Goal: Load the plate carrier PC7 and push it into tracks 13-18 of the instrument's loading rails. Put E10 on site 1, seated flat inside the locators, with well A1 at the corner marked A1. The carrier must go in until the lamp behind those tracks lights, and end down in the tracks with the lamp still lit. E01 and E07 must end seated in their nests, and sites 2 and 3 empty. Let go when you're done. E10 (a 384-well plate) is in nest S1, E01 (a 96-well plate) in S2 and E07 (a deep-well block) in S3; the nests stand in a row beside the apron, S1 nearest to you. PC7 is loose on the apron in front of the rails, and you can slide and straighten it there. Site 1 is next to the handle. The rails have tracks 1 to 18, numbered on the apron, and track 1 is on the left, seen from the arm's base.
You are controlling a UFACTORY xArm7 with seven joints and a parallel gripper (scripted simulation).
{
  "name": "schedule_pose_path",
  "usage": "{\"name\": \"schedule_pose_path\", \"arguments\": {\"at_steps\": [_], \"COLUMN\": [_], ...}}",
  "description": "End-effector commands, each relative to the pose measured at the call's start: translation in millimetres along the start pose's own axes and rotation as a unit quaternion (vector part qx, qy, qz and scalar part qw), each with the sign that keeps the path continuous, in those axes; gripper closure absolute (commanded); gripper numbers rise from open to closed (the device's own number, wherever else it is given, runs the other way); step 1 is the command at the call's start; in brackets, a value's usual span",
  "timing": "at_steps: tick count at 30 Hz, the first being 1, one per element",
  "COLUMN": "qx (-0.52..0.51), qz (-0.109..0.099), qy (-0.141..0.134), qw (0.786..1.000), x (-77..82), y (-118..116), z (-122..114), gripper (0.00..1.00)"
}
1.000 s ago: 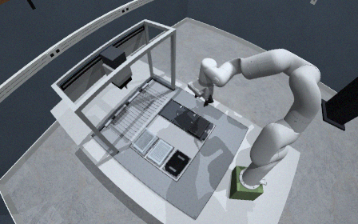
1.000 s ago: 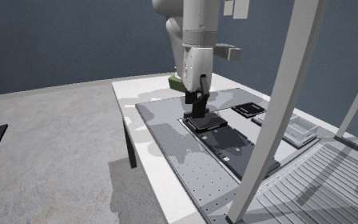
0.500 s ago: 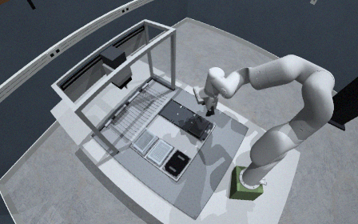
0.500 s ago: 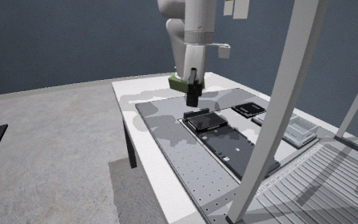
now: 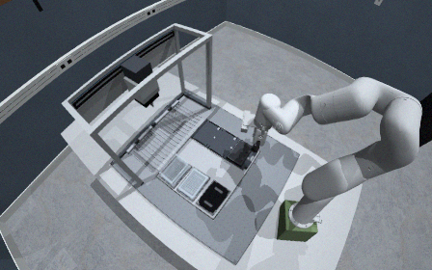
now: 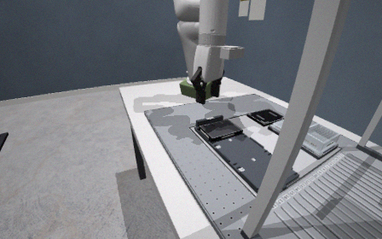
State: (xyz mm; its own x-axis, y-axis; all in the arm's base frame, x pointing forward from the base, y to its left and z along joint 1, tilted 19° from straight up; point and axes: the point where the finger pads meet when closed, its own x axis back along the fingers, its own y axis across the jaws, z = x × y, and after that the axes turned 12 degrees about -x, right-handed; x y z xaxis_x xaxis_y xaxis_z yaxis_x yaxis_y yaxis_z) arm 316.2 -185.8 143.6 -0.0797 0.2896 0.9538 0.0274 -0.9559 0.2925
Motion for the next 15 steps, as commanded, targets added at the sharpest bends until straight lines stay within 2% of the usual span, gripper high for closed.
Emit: {"name": "schedule_pose_path", "arguments": {"at_steps": [1, 3, 9, 15], "qx": [-0.098, -0.098, -0.196, -0.198], "qz": [-0.011, -0.011, -0.010, -0.010], "qy": [0.007, 0.007, 0.008, 0.008], "qw": [0.995, 0.995, 0.980, 0.980], "x": [3.8, 3.8, 3.3, 3.2], "y": [-20, -20, -38, -38], "z": [-20, -20, -38, -38], "gripper": [0.18, 0.18, 0.18, 0.18]}}
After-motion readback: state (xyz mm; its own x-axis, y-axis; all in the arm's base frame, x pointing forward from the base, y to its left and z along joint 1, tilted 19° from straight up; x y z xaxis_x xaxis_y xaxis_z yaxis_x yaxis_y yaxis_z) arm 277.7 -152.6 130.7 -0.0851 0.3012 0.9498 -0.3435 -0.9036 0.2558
